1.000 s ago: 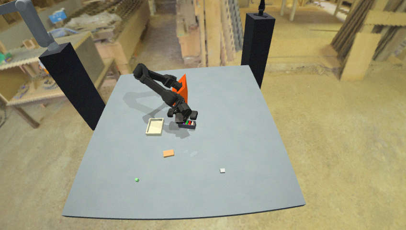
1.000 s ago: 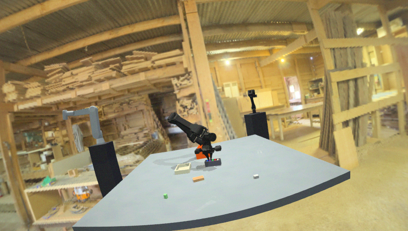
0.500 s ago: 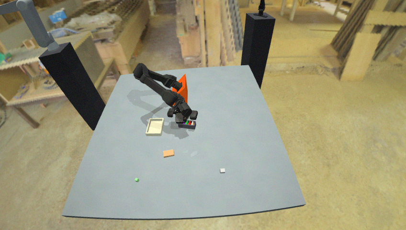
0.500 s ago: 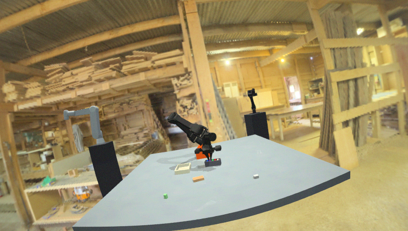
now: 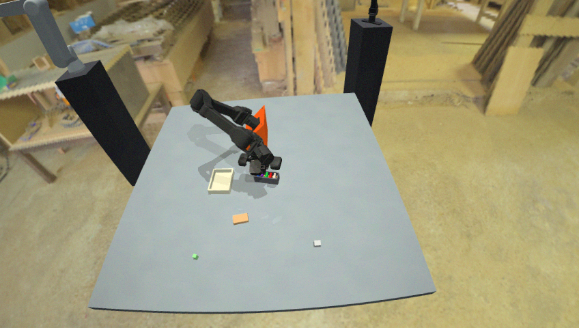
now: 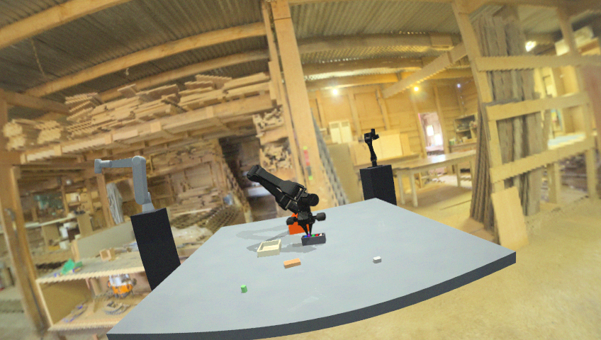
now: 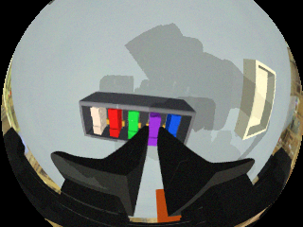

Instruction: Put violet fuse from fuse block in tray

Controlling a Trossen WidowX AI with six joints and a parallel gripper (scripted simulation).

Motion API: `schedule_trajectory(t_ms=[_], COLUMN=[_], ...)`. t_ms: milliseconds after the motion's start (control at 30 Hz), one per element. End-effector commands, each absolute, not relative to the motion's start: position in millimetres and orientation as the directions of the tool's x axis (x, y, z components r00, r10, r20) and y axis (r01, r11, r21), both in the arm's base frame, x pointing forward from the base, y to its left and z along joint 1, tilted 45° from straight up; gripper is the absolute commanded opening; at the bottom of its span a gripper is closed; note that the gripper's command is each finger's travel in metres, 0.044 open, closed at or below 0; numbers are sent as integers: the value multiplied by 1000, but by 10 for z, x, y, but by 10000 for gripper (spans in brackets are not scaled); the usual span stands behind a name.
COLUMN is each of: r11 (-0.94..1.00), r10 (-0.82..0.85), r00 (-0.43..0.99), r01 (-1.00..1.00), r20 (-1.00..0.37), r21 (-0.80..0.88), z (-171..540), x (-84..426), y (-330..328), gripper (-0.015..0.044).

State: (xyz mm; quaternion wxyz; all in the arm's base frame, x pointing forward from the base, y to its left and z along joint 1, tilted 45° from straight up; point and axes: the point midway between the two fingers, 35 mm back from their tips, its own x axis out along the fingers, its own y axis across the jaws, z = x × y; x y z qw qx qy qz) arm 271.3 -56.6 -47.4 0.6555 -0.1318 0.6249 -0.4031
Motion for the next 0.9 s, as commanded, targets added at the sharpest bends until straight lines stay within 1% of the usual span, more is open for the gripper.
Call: schedule_trajectory(t_ms=[0, 867], r11=[642, 642], r10=[-690, -691], r00=[-106, -105], r01=[367, 366], r20=[-716, -715], r21=[-673, -674], z=[-459, -370], x=[2718, 2734], y=[-544, -456], gripper=[0, 0])
